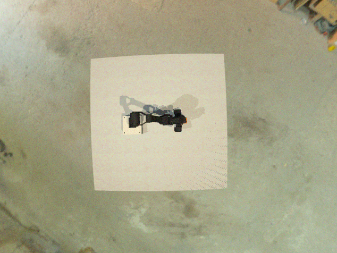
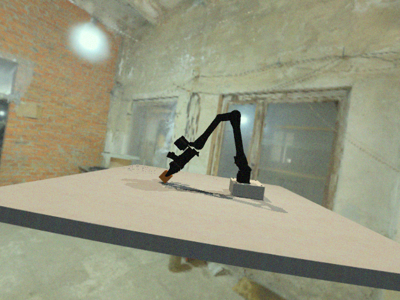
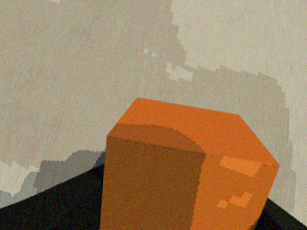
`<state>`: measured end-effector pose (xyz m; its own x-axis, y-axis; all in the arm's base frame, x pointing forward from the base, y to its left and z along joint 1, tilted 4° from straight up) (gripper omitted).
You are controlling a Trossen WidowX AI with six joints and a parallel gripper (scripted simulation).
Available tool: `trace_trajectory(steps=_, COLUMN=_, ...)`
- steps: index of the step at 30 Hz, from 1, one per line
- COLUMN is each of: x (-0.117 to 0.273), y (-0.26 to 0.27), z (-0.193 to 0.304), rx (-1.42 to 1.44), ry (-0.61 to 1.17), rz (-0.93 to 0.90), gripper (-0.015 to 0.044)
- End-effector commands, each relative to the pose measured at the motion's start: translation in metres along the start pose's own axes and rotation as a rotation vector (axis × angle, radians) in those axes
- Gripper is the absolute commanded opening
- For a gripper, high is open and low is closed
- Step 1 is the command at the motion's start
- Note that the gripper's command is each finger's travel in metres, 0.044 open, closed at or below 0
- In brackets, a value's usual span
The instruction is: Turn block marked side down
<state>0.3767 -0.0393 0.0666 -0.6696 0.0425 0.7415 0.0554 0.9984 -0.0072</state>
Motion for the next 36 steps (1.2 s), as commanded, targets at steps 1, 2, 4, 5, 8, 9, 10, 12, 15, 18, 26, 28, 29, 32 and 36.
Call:
trace_trajectory(steps=1, x=-0.005, y=0.0, z=0.004, rx=-0.003, ry=-0.058, rz=0.009, gripper=0.0)
trace_trajectory(steps=2, x=-0.006, y=0.0, z=0.006, rx=-0.003, ry=-0.073, rz=0.011, gripper=0.0)
trace_trajectory(steps=4, x=-0.008, y=0.0, z=0.009, rx=-0.003, ry=-0.103, rz=0.014, gripper=0.0)
trace_trajectory(steps=5, x=-0.009, y=0.001, z=0.01, rx=-0.002, ry=-0.119, rz=0.015, gripper=0.0)
trace_trajectory(steps=8, x=-0.011, y=0.001, z=0.014, rx=-0.003, ry=-0.164, rz=0.019, gripper=0.0)
trace_trajectory(steps=9, x=-0.012, y=0.001, z=0.016, rx=-0.003, ry=-0.179, rz=0.02, gripper=0.0)
trace_trajectory(steps=10, x=-0.012, y=0.001, z=0.017, rx=-0.003, ry=-0.194, rz=0.022, gripper=0.0)
trace_trajectory(steps=12, x=-0.012, y=0.002, z=0.02, rx=-0.003, ry=-0.225, rz=0.024, gripper=0.0)
trace_trajectory(steps=15, x=-0.012, y=0.002, z=0.025, rx=-0.004, ry=-0.27, rz=0.028, gripper=0.0)
trace_trajectory(steps=18, x=-0.01, y=0.003, z=0.029, rx=-0.004, ry=-0.316, rz=0.031, gripper=0.0)
trace_trajectory(steps=26, x=-0.005, y=0.003, z=0.035, rx=-0.006, ry=-0.387, rz=0.037, gripper=0.0)
trace_trajectory(steps=28, x=-0.003, y=0.003, z=0.035, rx=-0.006, ry=-0.407, rz=0.038, gripper=0.0)
trace_trajectory(steps=29, x=-0.003, y=0.003, z=0.035, rx=-0.006, ry=-0.41, rz=0.039, gripper=0.0)
trace_trajectory(steps=32, x=-0.003, y=0.003, z=0.035, rx=-0.006, ry=-0.41, rz=0.039, gripper=0.0)
trace_trajectory(steps=36, x=-0.003, y=0.003, z=0.035, rx=-0.006, ry=-0.41, rz=0.039, gripper=0.0)
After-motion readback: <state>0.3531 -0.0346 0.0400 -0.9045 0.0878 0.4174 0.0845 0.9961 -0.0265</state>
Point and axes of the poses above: the point midway between the two fingers, 35 mm back from their tips, its own x axis back along the fingers, its own y axis across the jaws, z = x × y, the point moved 5 cm from there along x, back along the fingers, and after that the axes turned 5 degrees about x, right-handed, at the moved point
